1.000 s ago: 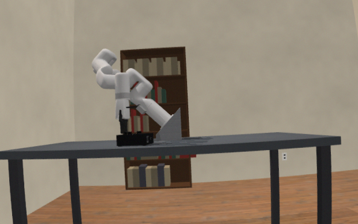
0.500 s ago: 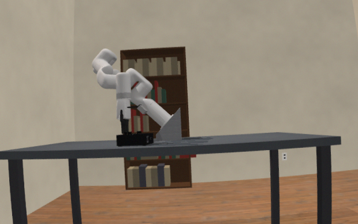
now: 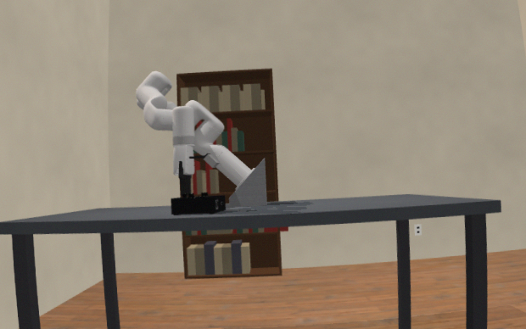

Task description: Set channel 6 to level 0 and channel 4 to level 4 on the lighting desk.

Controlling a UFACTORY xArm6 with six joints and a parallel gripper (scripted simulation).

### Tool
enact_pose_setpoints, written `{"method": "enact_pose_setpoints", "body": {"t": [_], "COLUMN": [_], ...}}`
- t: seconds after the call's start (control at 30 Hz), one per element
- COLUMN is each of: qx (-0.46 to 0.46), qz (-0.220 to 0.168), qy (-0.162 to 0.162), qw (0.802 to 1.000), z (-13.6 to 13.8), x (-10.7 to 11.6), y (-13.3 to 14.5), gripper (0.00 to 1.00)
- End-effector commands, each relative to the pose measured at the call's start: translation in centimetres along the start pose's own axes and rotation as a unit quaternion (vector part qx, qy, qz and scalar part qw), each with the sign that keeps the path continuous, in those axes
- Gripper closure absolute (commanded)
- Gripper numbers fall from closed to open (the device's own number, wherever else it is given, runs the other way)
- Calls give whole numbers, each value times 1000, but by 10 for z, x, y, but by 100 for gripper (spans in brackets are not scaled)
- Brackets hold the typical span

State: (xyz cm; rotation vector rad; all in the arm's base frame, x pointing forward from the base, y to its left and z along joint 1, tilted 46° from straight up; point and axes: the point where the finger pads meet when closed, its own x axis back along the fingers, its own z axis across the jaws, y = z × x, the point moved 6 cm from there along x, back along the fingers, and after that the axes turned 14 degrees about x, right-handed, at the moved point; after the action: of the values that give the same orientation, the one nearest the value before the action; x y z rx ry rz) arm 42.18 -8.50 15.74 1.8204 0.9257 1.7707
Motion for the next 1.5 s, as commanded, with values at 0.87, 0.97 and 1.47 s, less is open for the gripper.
{"method": "enact_pose_setpoints", "body": {"t": [0.87,0.97,1.47], "qx": [0,0,0], "qz": [0,0,0], "qy": [1,1,1], "qw": [1000,1000,1000], "z": [2,2,1], "x": [1,1,1], "y": [-4,-4,0], "gripper": [100,100,100]}}
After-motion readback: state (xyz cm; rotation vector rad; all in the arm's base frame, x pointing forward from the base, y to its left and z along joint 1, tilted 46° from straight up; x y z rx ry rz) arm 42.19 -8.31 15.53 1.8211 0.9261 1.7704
